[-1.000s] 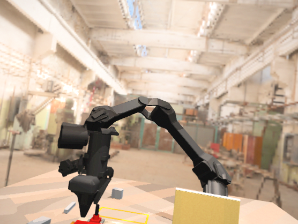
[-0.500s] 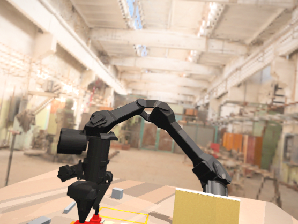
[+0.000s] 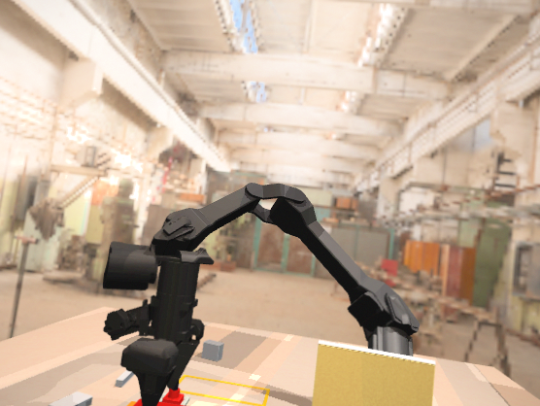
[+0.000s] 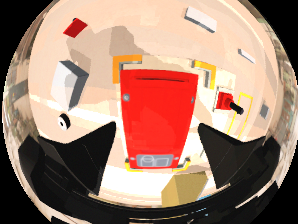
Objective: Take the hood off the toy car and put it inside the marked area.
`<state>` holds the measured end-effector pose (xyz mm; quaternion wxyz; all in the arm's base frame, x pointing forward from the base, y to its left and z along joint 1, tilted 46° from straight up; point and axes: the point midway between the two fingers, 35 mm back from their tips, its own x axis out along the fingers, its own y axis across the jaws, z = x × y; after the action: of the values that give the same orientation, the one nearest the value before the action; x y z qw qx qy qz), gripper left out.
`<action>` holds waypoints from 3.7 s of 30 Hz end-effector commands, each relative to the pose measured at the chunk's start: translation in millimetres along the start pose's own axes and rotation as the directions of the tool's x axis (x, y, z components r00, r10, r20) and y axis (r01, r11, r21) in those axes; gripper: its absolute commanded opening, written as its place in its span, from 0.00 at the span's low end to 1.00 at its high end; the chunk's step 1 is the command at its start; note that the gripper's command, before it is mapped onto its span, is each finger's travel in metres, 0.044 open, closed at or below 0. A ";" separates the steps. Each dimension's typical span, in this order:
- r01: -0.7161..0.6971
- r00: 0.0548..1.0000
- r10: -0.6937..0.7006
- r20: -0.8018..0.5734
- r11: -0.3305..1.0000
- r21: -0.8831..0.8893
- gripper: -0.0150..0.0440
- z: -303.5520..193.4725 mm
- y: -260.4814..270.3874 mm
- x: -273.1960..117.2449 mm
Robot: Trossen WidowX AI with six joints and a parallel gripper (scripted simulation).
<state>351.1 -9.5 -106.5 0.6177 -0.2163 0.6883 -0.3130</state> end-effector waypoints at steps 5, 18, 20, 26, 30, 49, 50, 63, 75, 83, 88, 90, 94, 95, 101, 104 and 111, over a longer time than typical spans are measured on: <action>0.007 1.000 -0.007 -0.005 1.000 -0.010 1.00 -3.3 -2.0 9.1; 0.008 1.000 -0.008 -0.005 1.000 -0.010 1.00 -4.1 -3.3 16.7; 0.008 1.000 -0.008 -0.005 1.000 -0.010 1.00 -4.1 -3.3 17.4; 0.008 1.000 -0.008 -0.005 1.000 -0.010 1.00 -4.1 -3.4 20.4; 0.008 1.000 -0.008 -0.005 1.000 -0.010 1.00 -4.1 -3.4 22.4; 0.009 1.000 -0.009 -0.005 1.000 -0.010 1.00 -4.2 -3.6 31.8; 0.009 1.000 -0.009 -0.005 1.000 -0.010 1.00 -4.2 -3.6 32.3; 0.004 1.000 -0.004 -0.003 1.000 -0.001 0.82 -2.6 -3.2 32.9; 0.004 1.000 -0.004 -0.003 1.000 -0.001 0.49 -2.5 -3.1 30.7; 0.003 1.000 -0.003 -0.003 1.000 -0.002 0.25 -2.3 -2.9 25.5; 0.003 1.000 -0.003 -0.003 1.000 -0.002 0.25 -2.2 -2.7 22.2; 0.003 1.000 -0.003 -0.003 1.000 -0.002 0.25 -2.2 -2.7 20.9; 0.003 1.000 -0.003 -0.003 1.000 -0.002 0.25 -2.2 -2.6 18.3; 0.003 1.000 -0.003 -0.003 1.000 -0.002 0.25 -2.2 -2.6 17.6; 0.003 1.000 -0.003 -0.003 1.000 -0.002 0.25 -2.2 -2.5 13.7; 0.002 1.000 -0.002 -0.003 1.000 -0.002 0.25 -2.2 -2.4 11.7; 0.002 1.000 -0.002 -0.003 1.000 -0.002 0.25 -2.3 -2.4 7.0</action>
<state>345.0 -18.0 -111.6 0.6131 -0.2217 0.6911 -0.3120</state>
